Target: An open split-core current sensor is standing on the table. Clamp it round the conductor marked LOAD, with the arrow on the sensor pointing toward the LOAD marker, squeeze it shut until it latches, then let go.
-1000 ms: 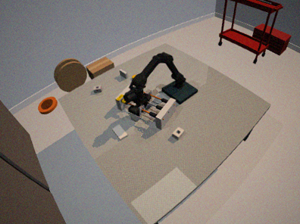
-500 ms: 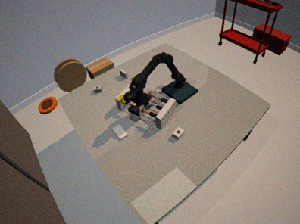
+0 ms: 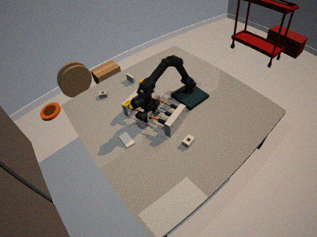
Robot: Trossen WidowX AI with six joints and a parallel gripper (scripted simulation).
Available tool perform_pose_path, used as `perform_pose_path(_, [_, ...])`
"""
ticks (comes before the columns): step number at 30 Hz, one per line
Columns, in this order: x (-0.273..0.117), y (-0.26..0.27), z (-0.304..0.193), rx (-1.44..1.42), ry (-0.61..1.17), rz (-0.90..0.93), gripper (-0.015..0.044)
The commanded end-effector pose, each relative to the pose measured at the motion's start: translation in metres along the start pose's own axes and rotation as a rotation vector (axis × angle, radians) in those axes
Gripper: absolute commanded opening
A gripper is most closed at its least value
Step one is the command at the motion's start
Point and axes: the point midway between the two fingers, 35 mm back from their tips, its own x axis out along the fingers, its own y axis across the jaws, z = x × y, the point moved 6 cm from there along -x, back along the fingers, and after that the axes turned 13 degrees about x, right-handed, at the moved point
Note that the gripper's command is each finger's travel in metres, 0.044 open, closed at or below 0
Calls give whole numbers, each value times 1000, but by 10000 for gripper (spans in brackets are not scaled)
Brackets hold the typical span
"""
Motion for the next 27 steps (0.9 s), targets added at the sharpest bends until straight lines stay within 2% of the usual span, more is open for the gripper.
perform_pose_path(1, [-4,-1,1,1,11,38,0])
perform_pose_path(10, [-15,-8,2,3,42,165,0])
perform_pose_path(27, [-15,-8,2,3,43,168,0])
